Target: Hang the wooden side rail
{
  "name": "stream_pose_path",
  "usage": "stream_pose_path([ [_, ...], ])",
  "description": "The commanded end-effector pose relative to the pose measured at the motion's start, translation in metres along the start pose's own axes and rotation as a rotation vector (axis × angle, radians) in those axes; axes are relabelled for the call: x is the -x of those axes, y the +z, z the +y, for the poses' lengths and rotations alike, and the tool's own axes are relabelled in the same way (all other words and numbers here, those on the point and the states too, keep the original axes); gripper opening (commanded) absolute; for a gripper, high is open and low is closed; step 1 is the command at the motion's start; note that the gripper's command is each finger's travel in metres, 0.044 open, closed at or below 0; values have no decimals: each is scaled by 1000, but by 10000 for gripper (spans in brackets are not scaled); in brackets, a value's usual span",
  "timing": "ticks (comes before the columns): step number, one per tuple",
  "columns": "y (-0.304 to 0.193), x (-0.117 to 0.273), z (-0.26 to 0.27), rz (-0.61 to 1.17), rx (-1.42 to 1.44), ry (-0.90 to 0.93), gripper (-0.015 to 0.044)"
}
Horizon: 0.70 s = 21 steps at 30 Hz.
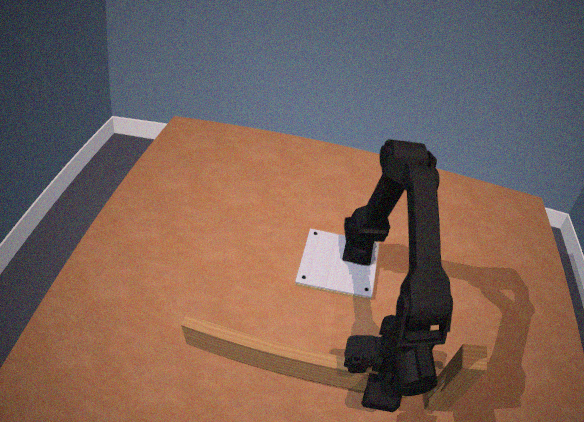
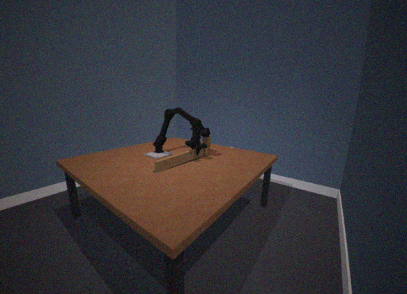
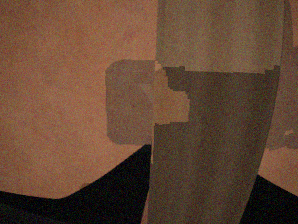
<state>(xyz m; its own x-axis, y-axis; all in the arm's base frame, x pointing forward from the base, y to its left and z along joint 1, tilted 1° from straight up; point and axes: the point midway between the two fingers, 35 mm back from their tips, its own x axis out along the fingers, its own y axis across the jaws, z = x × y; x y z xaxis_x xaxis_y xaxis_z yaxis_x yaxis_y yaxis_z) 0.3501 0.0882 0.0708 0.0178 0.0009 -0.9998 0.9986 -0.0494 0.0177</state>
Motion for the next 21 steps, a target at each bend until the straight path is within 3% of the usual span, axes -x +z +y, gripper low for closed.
stream_pose_path([
  [1, -1, 8, 3, 5, -12, 18, 0],
  [21, -1, 11, 3, 5, -12, 18, 0],
])
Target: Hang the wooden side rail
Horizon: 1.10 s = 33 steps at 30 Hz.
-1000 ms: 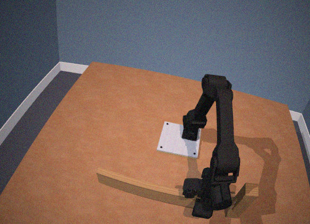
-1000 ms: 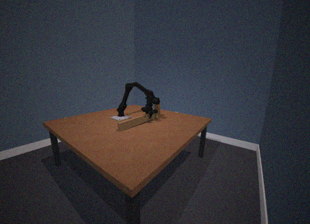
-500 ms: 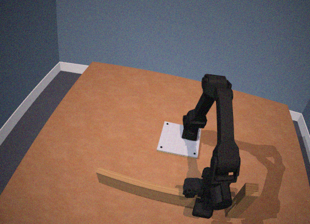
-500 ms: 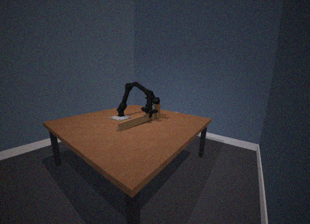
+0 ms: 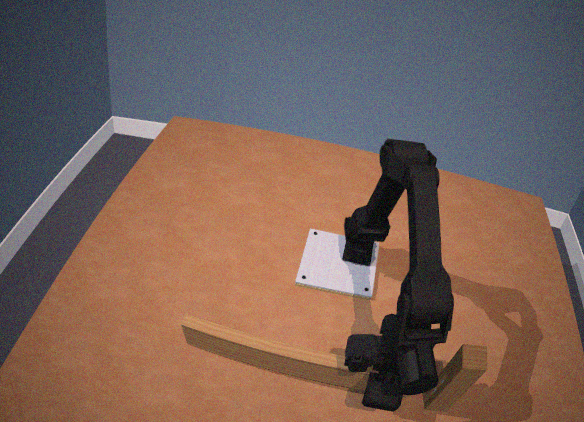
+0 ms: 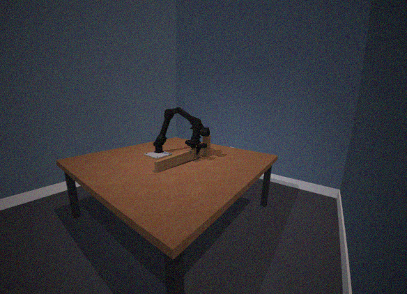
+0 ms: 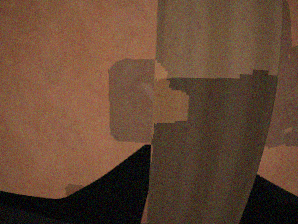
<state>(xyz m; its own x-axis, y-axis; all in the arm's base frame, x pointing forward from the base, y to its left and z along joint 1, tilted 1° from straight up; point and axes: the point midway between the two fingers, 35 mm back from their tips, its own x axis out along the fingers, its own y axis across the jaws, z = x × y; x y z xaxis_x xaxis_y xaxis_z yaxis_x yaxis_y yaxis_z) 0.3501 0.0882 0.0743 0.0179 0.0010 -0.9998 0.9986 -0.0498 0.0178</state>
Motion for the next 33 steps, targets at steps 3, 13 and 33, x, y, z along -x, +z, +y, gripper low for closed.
stream_pose_path([
  [3, -1, 8, 3, 5, -12, 18, 0],
  [13, -1, 10, 3, 5, -12, 18, 0],
  [33, -1, 13, 3, 5, -12, 18, 0],
])
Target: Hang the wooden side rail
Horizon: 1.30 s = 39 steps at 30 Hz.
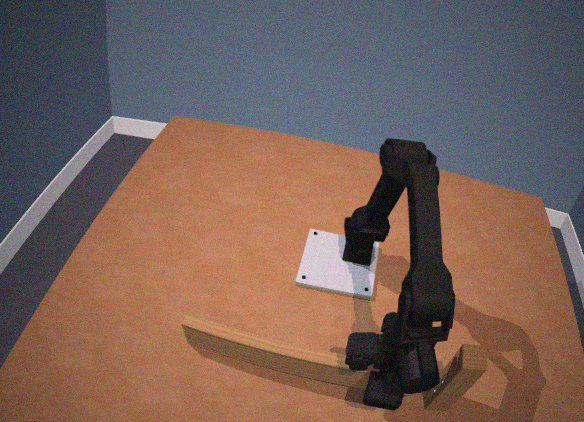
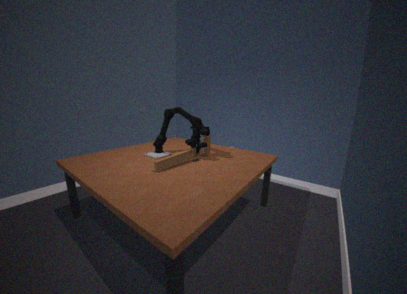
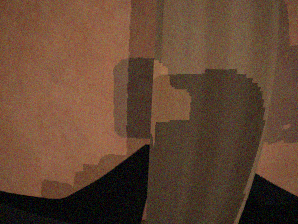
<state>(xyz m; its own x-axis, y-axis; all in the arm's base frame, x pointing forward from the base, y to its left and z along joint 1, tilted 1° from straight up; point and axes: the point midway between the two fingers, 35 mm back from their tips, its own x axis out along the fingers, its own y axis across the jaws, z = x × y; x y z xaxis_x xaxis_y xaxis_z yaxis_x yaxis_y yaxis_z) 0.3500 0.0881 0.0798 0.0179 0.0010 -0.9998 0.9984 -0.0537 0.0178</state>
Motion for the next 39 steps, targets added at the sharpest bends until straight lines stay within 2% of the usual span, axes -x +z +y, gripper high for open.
stream_pose_path([
  [1, -1, 8, 3, 5, -8, 18, 0],
  [39, -5, 4, 5, 6, -8, 18, 0],
])
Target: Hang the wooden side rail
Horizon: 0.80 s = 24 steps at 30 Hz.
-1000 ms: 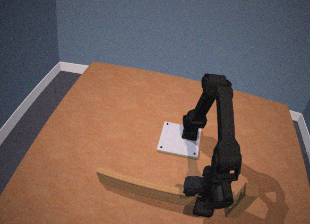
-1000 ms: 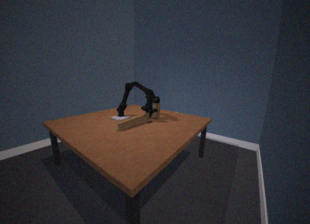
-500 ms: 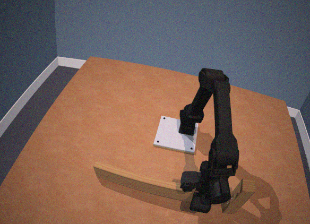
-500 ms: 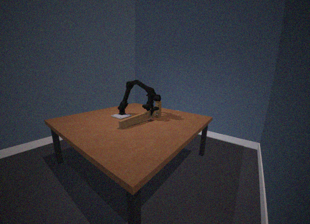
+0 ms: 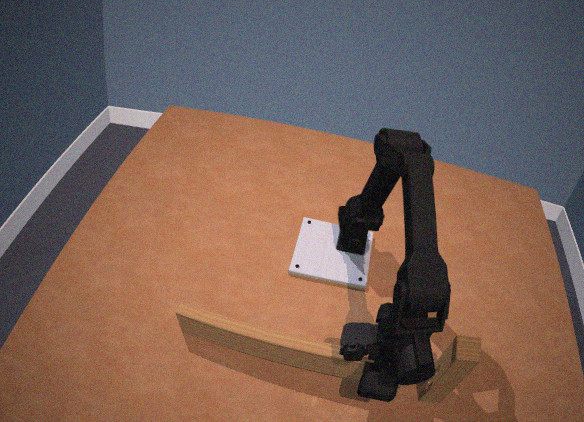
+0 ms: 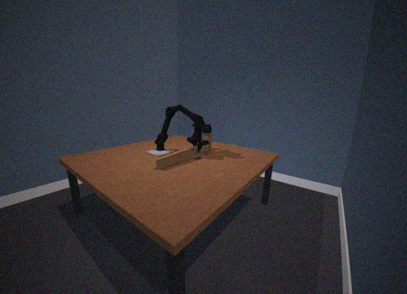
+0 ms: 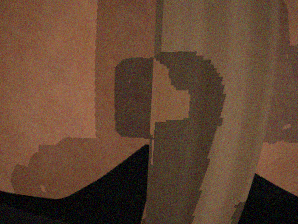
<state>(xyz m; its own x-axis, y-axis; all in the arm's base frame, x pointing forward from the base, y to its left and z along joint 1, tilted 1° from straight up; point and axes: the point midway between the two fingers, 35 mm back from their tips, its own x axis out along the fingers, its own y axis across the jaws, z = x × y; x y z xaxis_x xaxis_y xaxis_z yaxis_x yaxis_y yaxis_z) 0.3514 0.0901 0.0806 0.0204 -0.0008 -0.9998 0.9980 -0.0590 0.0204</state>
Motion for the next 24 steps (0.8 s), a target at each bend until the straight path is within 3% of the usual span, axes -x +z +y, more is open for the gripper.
stream_pose_path([
  [1, -3, 3, 4, 7, -2, 16, 0],
  [24, -5, 1, 1, 7, -2, 15, 0],
])
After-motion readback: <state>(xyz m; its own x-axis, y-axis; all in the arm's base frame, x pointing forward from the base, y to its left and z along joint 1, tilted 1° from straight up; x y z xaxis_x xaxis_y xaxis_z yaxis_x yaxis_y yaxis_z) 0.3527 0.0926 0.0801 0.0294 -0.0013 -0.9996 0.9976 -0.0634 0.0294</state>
